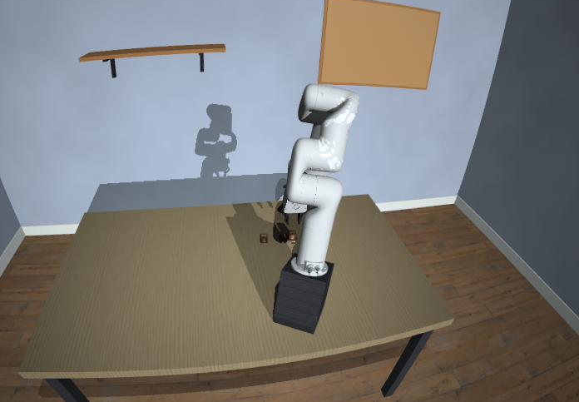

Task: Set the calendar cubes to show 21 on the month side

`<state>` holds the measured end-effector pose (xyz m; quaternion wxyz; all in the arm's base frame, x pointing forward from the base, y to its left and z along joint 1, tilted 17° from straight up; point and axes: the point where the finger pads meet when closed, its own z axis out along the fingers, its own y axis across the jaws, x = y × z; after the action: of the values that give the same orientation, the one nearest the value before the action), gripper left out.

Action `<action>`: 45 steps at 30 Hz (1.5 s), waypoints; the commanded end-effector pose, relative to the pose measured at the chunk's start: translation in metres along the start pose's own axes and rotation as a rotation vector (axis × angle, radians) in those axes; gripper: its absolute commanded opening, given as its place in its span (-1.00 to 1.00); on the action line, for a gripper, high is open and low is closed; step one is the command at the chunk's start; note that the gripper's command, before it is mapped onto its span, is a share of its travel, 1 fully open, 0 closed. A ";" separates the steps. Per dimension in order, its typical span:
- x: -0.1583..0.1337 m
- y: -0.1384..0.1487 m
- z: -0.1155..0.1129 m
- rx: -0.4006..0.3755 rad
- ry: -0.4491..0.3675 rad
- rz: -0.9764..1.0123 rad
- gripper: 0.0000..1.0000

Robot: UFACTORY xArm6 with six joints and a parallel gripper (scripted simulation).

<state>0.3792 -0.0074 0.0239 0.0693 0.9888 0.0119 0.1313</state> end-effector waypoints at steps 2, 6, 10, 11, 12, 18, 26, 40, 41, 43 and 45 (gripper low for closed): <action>0.001 0.000 0.001 0.000 0.003 0.000 -0.01; 0.001 0.000 0.004 0.000 0.003 0.000 -0.01; 0.001 0.000 0.008 0.000 0.003 0.000 -0.01; 0.001 0.000 0.009 0.000 0.003 0.000 -0.01; 0.001 0.000 0.010 0.000 0.003 0.000 -0.01; 0.001 0.000 0.015 0.000 0.003 0.000 -0.01; 0.002 0.000 0.027 0.000 0.003 0.000 -0.01; 0.002 0.000 0.043 0.000 0.003 0.000 -0.01; 0.002 0.000 0.044 0.000 0.003 0.000 -0.01; 0.002 0.000 0.046 0.000 0.003 0.000 -0.01; 0.002 0.000 0.047 0.000 0.003 0.000 -0.01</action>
<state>0.3919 -0.0138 -0.0197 0.0690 0.9890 0.0120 0.1302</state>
